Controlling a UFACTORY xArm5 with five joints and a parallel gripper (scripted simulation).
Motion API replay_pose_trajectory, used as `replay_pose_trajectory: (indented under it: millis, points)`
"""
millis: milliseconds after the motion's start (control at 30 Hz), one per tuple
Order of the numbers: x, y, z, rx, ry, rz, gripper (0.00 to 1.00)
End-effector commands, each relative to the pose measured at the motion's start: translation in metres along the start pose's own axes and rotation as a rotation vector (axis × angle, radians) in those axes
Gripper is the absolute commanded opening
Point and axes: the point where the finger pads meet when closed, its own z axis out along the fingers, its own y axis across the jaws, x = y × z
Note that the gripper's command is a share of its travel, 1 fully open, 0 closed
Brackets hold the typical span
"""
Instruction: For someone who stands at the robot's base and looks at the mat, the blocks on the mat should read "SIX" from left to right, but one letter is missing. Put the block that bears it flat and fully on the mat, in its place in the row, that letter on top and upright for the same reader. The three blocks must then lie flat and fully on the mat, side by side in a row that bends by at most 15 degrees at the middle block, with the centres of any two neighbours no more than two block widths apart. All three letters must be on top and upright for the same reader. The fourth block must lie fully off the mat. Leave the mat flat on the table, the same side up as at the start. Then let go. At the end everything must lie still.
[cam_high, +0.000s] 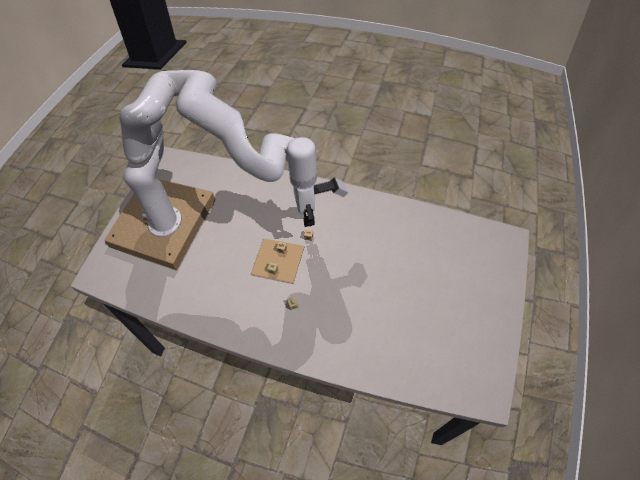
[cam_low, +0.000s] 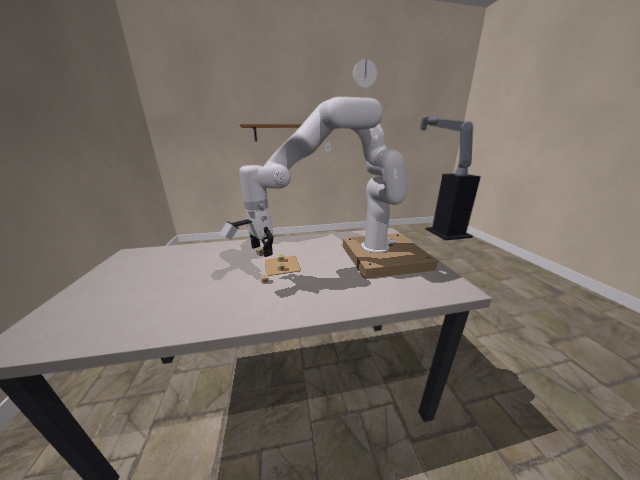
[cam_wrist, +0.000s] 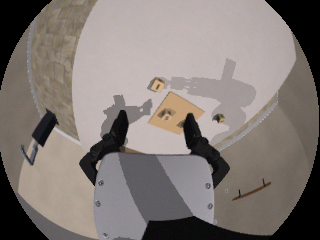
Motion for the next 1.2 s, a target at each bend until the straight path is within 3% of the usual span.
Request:
replay_pose_trajectory:
  millis: [0,367,433,933,1167]
  points:
    - [0.001,0.0,0.003,-0.002,0.004,-0.14,1.0]
    - [0.002,0.0,0.015,-0.002,0.004,-0.52,1.0]
    - [0.002,0.0,0.015,-0.002,0.004,-0.52,1.0]
    - [0.001,0.0,0.032,-0.003,0.003,-1.075,1.0]
    - [0.001,0.0,0.034,-0.003,0.003,-1.147,1.0]
